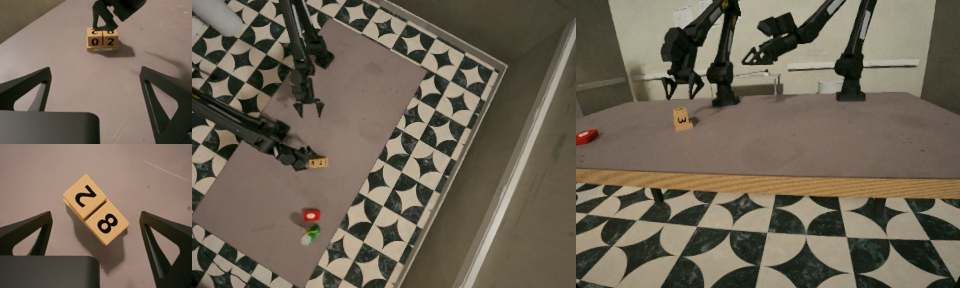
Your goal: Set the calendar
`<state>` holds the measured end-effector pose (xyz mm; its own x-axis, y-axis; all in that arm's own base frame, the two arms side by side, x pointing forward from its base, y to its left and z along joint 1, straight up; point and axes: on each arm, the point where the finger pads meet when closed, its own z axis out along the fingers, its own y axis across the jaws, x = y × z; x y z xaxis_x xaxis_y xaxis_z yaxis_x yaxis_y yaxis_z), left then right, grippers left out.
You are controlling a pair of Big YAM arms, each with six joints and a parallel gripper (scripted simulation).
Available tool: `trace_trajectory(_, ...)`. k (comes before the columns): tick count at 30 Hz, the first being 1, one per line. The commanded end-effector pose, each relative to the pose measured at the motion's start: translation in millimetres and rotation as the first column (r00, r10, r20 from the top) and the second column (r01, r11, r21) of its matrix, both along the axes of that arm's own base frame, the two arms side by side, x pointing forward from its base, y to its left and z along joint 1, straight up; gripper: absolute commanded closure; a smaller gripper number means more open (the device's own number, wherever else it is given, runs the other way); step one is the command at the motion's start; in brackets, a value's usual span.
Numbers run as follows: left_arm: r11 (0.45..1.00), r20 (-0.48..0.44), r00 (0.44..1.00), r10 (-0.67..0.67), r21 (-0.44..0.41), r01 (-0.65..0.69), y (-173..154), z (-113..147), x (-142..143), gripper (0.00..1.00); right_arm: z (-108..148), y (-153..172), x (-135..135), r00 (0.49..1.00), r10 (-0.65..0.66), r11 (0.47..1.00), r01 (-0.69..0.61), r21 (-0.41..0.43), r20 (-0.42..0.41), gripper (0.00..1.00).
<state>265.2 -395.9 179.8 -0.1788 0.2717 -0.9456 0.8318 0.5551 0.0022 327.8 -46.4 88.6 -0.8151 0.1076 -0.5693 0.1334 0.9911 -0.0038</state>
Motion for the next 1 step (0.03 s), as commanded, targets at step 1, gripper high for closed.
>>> trace_trajectory(1, 0.999, 0.030, 1.000, 0.002, -0.050, -0.001, -12.7, 27.4, 8.4, 0.00, 11.5, -0.7, 11.5, 0.999, -0.004, 1.000, 0.004, -0.002, 0.038, 0.00)
